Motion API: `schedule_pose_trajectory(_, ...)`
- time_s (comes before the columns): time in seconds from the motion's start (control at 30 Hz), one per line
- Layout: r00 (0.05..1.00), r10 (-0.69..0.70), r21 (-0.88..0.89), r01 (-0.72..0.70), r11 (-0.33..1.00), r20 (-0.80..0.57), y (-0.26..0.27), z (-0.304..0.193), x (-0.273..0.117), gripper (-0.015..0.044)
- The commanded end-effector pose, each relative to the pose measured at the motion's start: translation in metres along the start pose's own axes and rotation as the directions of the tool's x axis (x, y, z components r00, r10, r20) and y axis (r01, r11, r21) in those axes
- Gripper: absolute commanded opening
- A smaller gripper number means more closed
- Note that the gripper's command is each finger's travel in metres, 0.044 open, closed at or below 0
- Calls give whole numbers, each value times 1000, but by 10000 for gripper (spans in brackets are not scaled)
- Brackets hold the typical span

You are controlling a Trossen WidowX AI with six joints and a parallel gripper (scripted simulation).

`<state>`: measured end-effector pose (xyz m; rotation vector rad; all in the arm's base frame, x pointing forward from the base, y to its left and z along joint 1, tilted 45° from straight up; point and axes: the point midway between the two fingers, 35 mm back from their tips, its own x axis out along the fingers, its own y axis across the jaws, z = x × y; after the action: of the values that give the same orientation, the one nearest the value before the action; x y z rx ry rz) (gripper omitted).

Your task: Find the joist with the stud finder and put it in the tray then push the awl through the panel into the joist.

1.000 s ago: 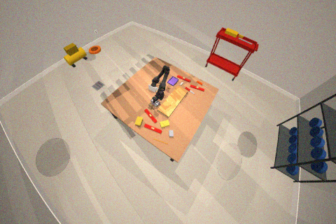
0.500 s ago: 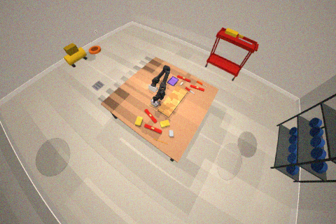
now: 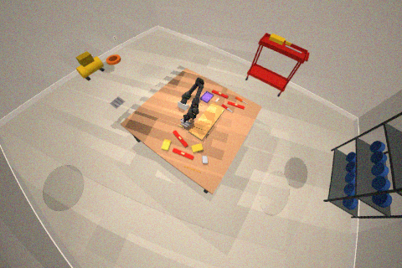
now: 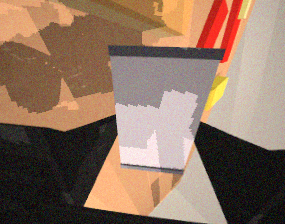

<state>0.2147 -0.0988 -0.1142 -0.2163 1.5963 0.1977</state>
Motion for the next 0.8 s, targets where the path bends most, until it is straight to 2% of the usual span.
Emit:
schedule_pose_trajectory(0.0,999,-48,10,48,999,5,-2,1,-2,0)
schedule_pose_trajectory(0.23,995,-97,18,97,995,12,0,1,-3,0)
schedule_pose_trajectory(0.77,997,-80,11,80,997,13,16,2,12,0)
